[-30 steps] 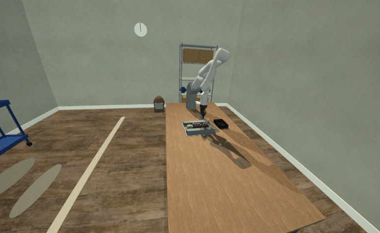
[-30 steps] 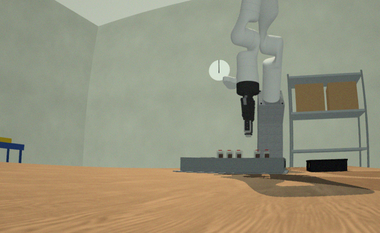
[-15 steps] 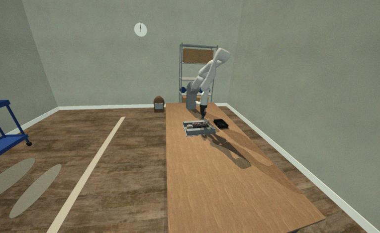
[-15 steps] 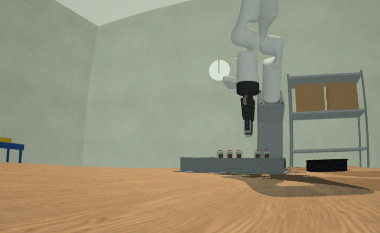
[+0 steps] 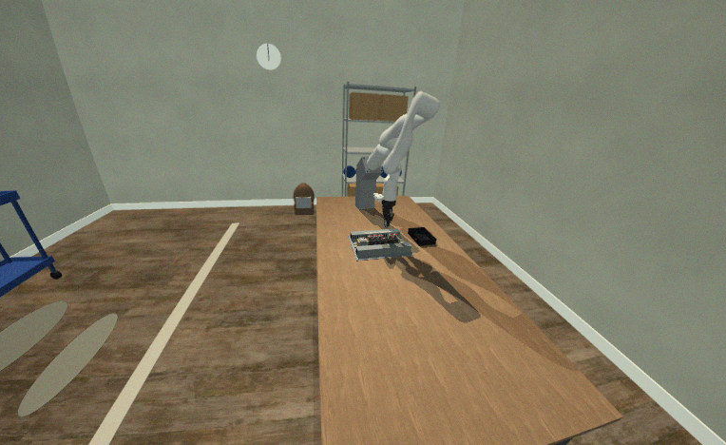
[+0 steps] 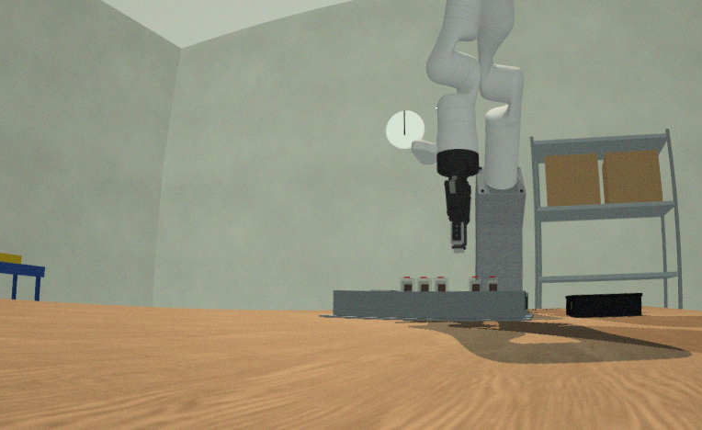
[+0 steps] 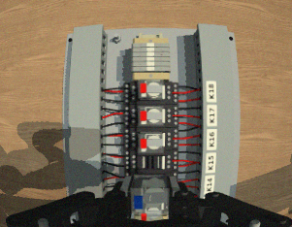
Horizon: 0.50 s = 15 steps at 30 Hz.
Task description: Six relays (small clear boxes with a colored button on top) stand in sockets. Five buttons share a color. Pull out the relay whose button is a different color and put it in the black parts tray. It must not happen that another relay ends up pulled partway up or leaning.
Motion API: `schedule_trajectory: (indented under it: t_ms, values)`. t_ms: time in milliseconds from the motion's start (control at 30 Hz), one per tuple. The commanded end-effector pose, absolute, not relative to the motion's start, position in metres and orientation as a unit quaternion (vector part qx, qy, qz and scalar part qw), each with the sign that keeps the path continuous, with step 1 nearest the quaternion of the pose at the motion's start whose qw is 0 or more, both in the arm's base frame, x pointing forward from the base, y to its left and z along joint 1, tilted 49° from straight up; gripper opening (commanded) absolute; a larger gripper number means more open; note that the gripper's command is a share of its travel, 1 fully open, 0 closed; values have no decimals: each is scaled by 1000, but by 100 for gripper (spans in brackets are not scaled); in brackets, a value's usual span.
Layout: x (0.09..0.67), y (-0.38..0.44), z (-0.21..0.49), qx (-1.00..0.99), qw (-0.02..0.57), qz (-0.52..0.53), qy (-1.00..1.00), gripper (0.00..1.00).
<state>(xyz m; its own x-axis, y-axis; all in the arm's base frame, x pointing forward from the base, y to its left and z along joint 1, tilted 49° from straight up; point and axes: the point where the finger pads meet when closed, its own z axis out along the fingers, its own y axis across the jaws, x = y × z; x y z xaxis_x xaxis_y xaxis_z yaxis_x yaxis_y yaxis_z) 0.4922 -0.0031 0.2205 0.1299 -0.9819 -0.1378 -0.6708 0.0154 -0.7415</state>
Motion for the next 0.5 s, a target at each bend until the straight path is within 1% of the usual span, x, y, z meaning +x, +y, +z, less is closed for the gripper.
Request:
schedule_trajectory:
  t_ms: [0,467]
  values:
    - [492,-3,221,-665,350,-223,621,0]
    - [492,-1,221,-665,350,-223,621,0]
